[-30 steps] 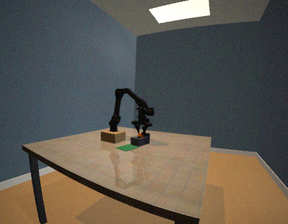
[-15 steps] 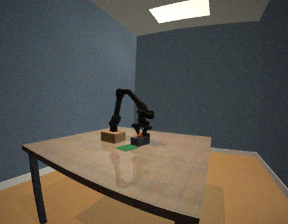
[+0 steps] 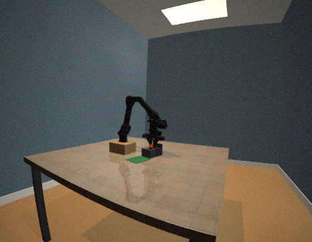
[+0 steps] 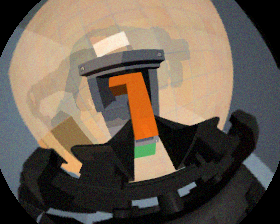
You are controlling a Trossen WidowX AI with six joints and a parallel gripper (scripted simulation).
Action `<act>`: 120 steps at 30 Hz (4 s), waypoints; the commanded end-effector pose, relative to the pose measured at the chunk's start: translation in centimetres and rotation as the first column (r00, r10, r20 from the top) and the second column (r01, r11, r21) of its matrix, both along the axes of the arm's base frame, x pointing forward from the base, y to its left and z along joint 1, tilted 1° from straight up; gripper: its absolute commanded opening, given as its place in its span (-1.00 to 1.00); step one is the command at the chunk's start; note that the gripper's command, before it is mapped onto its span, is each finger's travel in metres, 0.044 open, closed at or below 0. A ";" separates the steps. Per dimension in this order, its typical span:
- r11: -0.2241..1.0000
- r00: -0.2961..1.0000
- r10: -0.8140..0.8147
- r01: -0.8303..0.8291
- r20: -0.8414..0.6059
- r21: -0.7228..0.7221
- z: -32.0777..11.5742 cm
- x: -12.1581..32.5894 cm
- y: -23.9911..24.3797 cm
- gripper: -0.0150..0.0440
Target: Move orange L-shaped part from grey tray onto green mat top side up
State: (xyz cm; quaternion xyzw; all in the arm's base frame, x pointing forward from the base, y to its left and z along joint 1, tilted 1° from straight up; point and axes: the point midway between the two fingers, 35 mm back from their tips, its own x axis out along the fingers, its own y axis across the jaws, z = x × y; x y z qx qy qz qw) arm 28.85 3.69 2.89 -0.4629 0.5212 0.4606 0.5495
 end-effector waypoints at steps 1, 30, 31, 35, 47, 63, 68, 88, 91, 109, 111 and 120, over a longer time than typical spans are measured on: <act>1.000 1.000 0.000 0.000 0.001 0.000 0.0 0.0 0.0 -0.19; 1.000 1.000 0.003 -0.003 0.002 -0.002 2.9 -0.1 -0.1 -0.49; 1.000 1.000 0.003 -0.003 0.002 -0.002 3.1 -0.1 -0.1 -0.49; 1.000 1.000 0.003 -0.003 0.002 -0.003 3.7 -0.1 -0.1 -0.49; 1.000 1.000 0.003 -0.003 0.002 -0.003 5.6 -0.2 -0.2 -0.49; 1.000 1.000 0.003 -0.003 0.002 -0.003 8.0 -0.2 -0.2 -0.49; 1.000 1.000 0.003 -0.003 0.002 -0.003 8.3 -0.3 -0.2 -0.49; 1.000 1.000 0.003 -0.003 0.001 -0.007 8.3 -1.2 -4.7 -0.49; 1.000 1.000 0.003 -0.003 0.001 -0.008 8.3 -1.5 -6.0 -0.49; 1.000 1.000 0.003 -0.003 -0.001 -0.016 8.1 -3.3 -13.7 -0.49; 1.000 1.000 0.003 -0.003 -0.001 -0.016 8.1 -3.6 -14.5 -0.49; 1.000 1.000 0.003 -0.003 -0.002 -0.018 8.0 -4.1 -16.5 -0.49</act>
